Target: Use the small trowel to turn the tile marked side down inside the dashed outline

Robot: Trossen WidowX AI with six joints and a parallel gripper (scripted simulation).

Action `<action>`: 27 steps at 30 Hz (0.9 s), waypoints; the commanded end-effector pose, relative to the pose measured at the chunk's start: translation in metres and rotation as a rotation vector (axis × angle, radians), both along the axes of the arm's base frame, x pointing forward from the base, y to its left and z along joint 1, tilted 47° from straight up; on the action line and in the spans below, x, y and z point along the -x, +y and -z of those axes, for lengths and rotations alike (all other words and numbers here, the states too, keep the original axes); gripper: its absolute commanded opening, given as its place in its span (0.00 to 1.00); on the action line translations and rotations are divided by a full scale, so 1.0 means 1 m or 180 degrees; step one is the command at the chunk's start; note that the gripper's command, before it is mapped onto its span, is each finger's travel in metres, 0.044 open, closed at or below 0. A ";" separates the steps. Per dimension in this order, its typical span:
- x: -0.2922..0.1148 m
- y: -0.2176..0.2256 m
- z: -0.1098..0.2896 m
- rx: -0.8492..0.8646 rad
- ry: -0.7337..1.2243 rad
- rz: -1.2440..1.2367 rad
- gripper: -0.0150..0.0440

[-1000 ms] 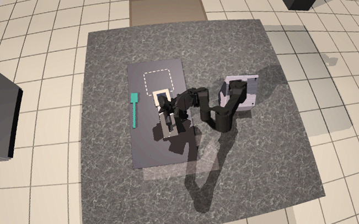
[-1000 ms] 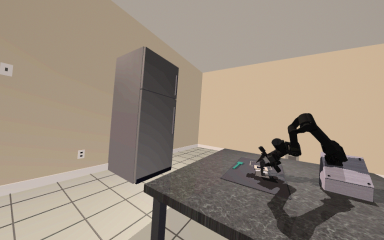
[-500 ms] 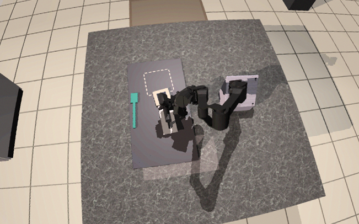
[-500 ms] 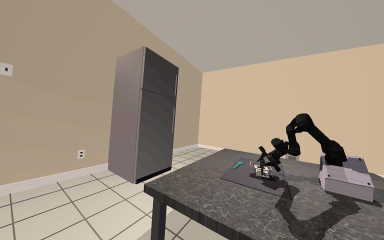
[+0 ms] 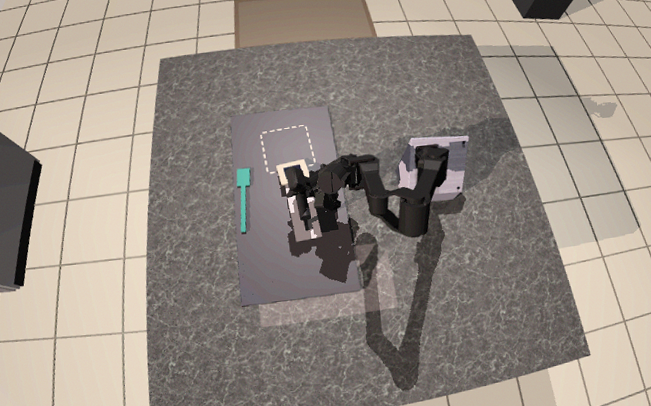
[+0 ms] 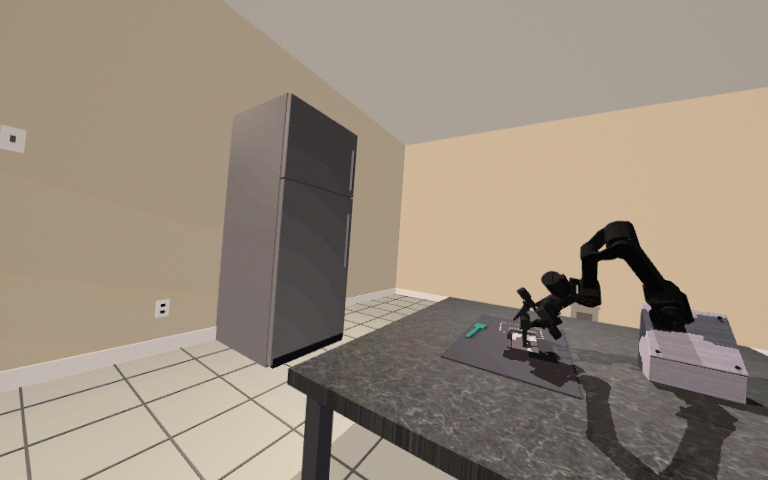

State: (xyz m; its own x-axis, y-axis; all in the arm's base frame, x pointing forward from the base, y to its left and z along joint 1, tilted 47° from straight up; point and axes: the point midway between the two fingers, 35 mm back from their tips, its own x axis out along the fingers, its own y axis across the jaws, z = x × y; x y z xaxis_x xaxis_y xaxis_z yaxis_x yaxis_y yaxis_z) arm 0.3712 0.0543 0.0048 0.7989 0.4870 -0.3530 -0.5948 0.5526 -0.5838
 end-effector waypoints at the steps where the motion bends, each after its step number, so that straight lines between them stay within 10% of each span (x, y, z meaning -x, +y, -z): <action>1: -0.001 -0.010 -0.004 0.0031 -0.0033 0.0028 0.25; 27: -0.003 -0.050 0.003 0.0040 -0.0036 0.0028 0.25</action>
